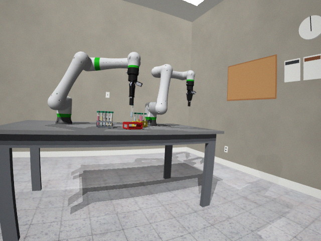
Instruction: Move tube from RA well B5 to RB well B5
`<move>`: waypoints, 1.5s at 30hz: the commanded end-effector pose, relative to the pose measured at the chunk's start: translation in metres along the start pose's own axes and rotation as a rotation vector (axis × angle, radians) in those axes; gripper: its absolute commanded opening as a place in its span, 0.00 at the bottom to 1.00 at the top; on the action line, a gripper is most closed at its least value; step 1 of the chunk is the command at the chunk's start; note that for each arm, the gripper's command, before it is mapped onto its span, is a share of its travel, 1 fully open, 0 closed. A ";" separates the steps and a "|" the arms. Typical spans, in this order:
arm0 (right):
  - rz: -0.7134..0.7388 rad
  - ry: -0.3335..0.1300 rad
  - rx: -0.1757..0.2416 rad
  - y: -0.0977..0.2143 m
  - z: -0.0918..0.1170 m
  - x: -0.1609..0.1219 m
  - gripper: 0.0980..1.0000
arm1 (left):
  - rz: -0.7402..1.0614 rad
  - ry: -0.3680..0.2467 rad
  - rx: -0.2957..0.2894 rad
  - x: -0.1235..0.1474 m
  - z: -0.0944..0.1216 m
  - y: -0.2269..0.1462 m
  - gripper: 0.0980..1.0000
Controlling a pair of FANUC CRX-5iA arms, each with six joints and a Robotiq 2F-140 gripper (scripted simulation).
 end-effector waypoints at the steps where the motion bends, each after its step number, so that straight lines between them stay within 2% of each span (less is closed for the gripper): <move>1: 0.000 0.001 0.001 0.000 0.001 -0.011 0.00 | 0.000 0.002 0.001 0.000 0.001 0.000 0.00; 45: 0.000 0.001 0.001 0.052 0.002 -0.048 0.00 | 0.000 0.002 0.001 0.000 0.001 0.000 0.00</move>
Point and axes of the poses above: on each arm, the point where the finger pads meet when closed, its own z axis back along the fingers, its own y axis across the jaws, x = y × z, the point moved 2 cm from there along z, back along the fingers, and after that the axes turned 14 degrees about z, right-handed, at the moved point
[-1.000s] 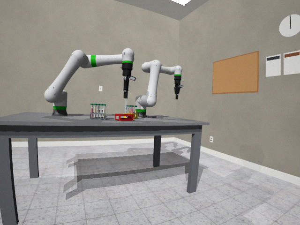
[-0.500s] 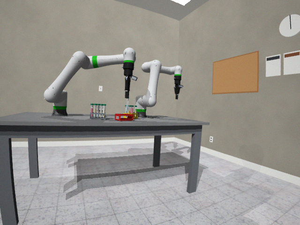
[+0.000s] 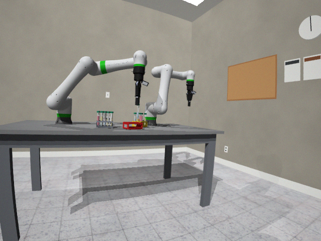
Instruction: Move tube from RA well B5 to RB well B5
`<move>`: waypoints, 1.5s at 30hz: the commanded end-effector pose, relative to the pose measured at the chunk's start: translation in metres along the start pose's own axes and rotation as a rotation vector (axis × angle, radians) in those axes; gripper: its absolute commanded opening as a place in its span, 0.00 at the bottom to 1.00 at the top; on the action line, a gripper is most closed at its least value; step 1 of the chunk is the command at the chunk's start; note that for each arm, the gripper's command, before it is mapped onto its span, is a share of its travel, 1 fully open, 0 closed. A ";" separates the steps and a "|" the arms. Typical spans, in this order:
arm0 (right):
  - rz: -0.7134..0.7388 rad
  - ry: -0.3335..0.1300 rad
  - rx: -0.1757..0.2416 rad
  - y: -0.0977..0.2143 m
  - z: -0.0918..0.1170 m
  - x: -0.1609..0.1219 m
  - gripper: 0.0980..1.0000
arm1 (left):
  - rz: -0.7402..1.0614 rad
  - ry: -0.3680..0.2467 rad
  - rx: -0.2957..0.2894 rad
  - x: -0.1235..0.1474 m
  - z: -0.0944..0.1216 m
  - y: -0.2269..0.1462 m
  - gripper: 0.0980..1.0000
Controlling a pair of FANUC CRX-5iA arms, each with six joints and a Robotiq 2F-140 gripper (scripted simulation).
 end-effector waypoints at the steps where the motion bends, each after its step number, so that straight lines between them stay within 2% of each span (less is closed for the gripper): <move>1: 0.000 0.002 0.001 0.004 0.001 -0.002 0.00 | 0.000 0.002 0.001 0.000 0.001 0.000 0.00; 6: 0.000 0.002 0.001 0.011 0.002 -0.007 0.00 | 0.000 0.002 0.001 0.000 0.001 0.000 0.00; 45: 0.000 0.002 0.001 0.009 0.000 -0.008 0.00 | 0.000 0.002 0.001 0.000 0.001 0.000 0.00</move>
Point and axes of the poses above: on each arm, the point where the finger pads meet when closed, its own z axis back along the fingers, its own y axis across the jaws, x = y × z, the point moved 2 cm from there along z, back along the fingers, and after that the axes turned 14 degrees about z, right-handed, at the moved point
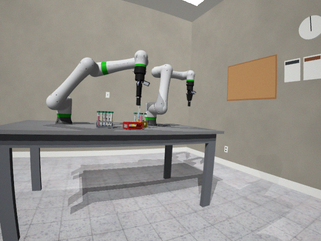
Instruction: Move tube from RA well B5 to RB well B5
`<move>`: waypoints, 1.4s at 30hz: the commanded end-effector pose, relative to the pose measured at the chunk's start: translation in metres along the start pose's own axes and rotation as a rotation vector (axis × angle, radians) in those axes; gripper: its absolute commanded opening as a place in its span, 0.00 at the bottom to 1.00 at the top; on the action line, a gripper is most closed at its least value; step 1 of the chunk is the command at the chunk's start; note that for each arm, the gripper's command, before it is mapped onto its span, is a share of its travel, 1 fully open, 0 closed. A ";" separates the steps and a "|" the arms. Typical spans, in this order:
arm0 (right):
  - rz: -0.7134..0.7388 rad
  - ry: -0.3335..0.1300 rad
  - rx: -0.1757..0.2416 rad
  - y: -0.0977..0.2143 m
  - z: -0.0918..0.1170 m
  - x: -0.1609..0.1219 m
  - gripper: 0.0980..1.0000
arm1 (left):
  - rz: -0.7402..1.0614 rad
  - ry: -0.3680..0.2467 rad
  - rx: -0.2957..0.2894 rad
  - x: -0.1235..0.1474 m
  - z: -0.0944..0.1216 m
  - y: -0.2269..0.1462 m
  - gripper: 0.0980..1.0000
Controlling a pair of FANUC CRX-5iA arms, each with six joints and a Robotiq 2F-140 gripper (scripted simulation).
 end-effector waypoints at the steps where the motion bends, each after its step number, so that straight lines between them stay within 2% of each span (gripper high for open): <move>1: 0.000 0.003 0.001 0.000 0.001 0.000 0.00 | 0.000 0.002 0.001 0.000 0.001 0.000 0.00; 42: 0.000 0.003 0.001 0.000 -0.011 0.000 0.00 | 0.000 0.002 0.001 0.000 0.001 0.000 0.00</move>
Point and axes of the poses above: on each arm, the point where the finger pads meet when closed, its own z axis back along the fingers, its own y axis across the jaws, x = y × z, the point moved 2 cm from there along z, back along the fingers, and after that the axes turned 14 degrees about z, right-handed, at the moved point
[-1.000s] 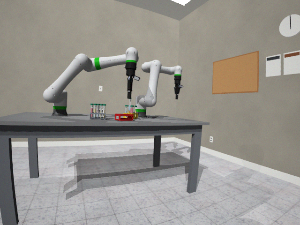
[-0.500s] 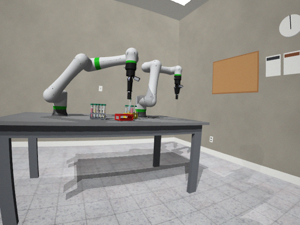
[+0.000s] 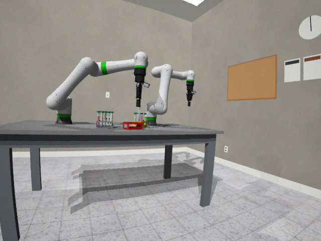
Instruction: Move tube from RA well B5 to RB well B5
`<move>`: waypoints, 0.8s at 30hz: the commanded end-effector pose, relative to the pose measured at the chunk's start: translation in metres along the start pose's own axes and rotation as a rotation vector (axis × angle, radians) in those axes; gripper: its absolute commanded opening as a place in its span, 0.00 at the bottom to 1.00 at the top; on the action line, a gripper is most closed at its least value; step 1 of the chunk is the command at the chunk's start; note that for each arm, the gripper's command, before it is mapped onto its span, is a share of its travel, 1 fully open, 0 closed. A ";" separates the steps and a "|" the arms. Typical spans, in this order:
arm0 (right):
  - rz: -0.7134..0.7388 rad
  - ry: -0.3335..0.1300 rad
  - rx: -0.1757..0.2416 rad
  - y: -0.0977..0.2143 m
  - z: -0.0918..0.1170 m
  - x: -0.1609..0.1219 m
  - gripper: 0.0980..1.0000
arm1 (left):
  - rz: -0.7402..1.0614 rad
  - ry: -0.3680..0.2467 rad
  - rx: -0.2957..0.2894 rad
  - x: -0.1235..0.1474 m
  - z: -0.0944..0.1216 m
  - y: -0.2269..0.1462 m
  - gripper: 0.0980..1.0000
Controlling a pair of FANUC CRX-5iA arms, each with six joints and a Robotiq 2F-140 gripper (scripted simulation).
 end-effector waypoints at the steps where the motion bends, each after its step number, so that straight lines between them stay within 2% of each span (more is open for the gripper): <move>1: 0.000 0.002 0.001 0.000 0.001 0.000 0.00 | 0.000 0.002 0.001 0.000 0.001 0.000 0.00; 24: 0.000 0.002 0.001 0.000 -0.006 0.000 0.00 | 0.000 0.002 0.001 0.000 0.001 0.000 0.00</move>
Point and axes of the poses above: on each arm, the point where the finger pads meet when closed, its own z axis back along the fingers, its own y axis across the jaws, x = y × z, the point moved 2 cm from there along z, back along the fingers, and after that the axes turned 14 degrees about z, right-handed, at the moved point
